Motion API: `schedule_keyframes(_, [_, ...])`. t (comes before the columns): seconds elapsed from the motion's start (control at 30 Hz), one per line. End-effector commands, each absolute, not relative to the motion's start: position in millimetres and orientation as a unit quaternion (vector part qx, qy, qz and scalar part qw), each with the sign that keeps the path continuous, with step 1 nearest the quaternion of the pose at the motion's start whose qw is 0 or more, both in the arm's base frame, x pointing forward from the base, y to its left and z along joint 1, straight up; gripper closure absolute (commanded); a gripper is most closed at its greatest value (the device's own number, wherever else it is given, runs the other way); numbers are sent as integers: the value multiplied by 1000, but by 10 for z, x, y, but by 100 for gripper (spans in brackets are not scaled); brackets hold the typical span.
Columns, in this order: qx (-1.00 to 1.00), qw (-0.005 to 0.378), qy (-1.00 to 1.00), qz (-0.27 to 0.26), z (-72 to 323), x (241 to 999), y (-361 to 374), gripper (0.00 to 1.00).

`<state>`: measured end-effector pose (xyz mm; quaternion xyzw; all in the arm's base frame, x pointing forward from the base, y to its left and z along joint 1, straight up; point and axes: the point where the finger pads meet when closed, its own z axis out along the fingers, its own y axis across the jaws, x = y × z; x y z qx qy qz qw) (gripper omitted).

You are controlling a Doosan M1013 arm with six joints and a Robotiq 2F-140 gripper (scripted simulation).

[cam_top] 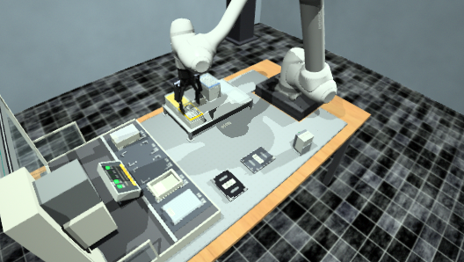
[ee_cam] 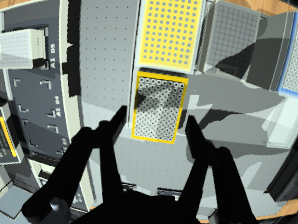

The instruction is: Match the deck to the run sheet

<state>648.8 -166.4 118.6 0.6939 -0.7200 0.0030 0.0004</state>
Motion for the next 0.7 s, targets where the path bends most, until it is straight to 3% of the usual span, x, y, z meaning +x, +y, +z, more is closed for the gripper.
schedule_keyframes(0.0, [694,0,-720,4,1214,6492,-1665,34])
schedule_keyframes(0.67, [694,0,-720,4,1498,6491,-1663,34])
